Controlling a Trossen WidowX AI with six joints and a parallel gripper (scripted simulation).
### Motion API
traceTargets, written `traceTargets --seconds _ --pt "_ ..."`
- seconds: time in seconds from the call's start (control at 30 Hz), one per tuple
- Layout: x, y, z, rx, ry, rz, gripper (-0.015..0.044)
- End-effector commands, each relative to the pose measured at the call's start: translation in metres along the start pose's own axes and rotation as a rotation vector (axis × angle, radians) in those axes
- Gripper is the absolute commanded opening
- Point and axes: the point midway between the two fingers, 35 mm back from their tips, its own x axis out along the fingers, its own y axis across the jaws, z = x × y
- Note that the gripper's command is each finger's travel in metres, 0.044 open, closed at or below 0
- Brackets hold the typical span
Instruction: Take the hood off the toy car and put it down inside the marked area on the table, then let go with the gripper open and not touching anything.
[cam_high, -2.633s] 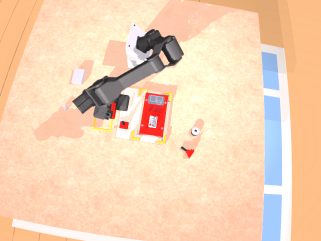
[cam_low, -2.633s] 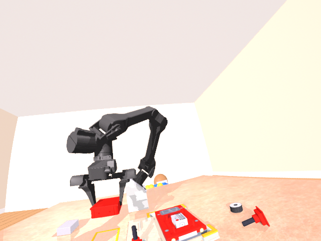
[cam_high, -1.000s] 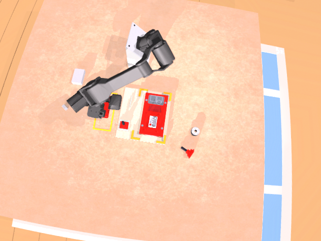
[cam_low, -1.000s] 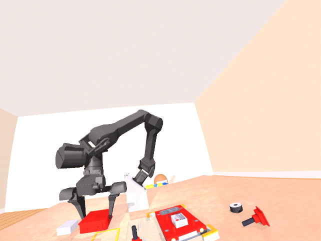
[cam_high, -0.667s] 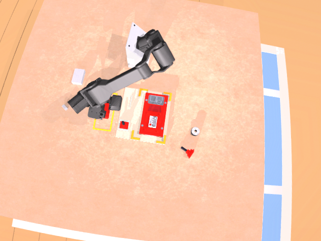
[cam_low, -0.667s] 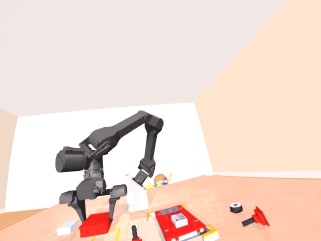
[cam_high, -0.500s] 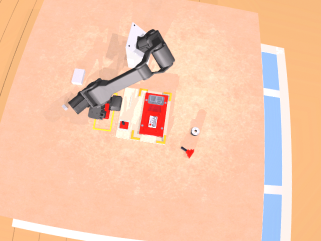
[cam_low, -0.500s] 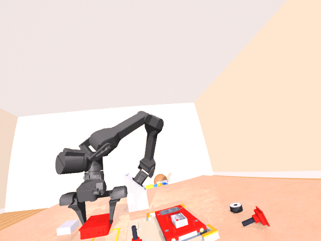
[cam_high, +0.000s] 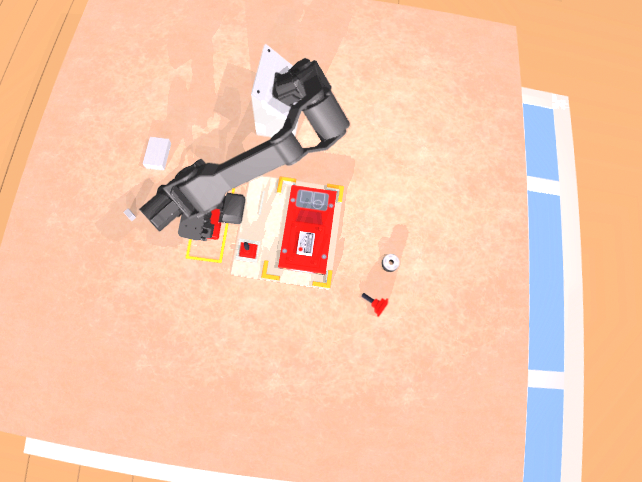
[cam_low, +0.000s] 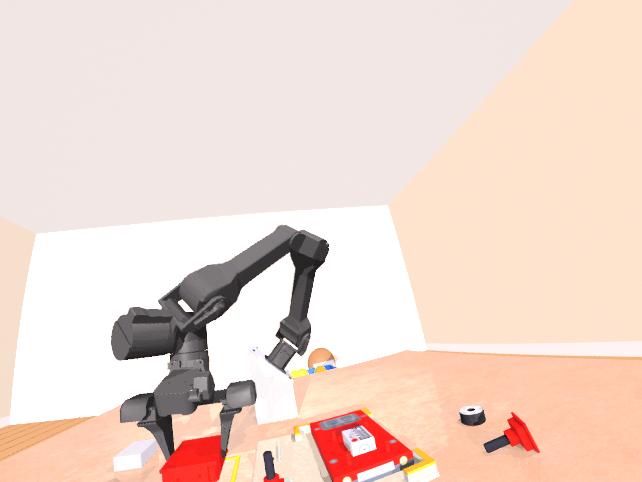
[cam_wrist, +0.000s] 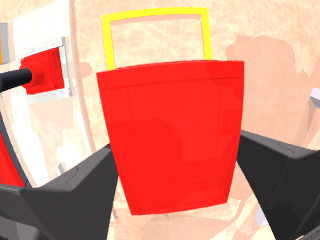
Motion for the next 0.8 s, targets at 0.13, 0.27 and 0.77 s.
traceTargets --seconds 0.13,0.27,0.77 --pt "0.009 0.001 -0.003 0.010 0.002 0.010 0.0000" --pt "0.013 0.002 -0.003 0.010 0.002 0.011 0.0000" --pt "0.018 0.002 -0.004 0.010 0.002 0.011 0.0000"
